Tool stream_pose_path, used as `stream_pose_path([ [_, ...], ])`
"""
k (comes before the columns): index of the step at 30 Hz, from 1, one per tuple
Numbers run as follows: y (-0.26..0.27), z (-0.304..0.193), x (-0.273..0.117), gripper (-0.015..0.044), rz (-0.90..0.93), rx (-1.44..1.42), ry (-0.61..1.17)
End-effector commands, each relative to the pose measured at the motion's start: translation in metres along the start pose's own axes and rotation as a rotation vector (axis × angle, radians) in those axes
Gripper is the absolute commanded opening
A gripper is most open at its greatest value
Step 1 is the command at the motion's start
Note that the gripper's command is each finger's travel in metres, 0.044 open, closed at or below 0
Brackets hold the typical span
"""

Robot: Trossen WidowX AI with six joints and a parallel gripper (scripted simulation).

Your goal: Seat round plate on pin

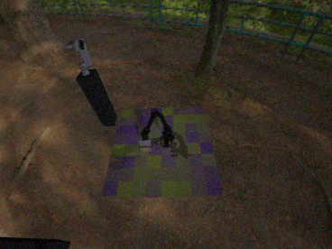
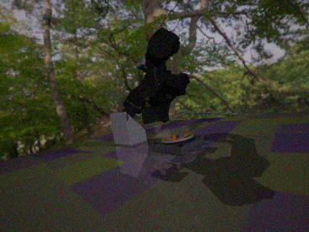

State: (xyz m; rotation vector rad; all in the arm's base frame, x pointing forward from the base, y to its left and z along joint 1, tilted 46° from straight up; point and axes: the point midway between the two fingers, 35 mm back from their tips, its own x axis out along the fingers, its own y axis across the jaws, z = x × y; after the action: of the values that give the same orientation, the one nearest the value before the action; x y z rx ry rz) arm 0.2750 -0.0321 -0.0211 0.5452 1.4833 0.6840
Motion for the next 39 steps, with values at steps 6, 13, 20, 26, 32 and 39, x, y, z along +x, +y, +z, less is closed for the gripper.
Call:
stream_pose_path([
  [6, 0.002, 0.002, 0.038, 0.0000, 0.012, 0.011, -0.002],
  [13, 0.003, 0.003, 0.047, 0.0000, 0.013, 0.011, -0.002],
  [20, 0.005, 0.012, 0.047, 0.0000, 0.013, 0.010, -0.003],
  [26, 0.009, 0.021, 0.048, 0.0000, 0.013, 0.010, -0.003],
  [32, 0.014, 0.028, 0.049, 0.0000, 0.014, 0.010, -0.003],
  [39, 0.021, 0.035, 0.048, 0.0000, 0.014, 0.010, -0.003],
])
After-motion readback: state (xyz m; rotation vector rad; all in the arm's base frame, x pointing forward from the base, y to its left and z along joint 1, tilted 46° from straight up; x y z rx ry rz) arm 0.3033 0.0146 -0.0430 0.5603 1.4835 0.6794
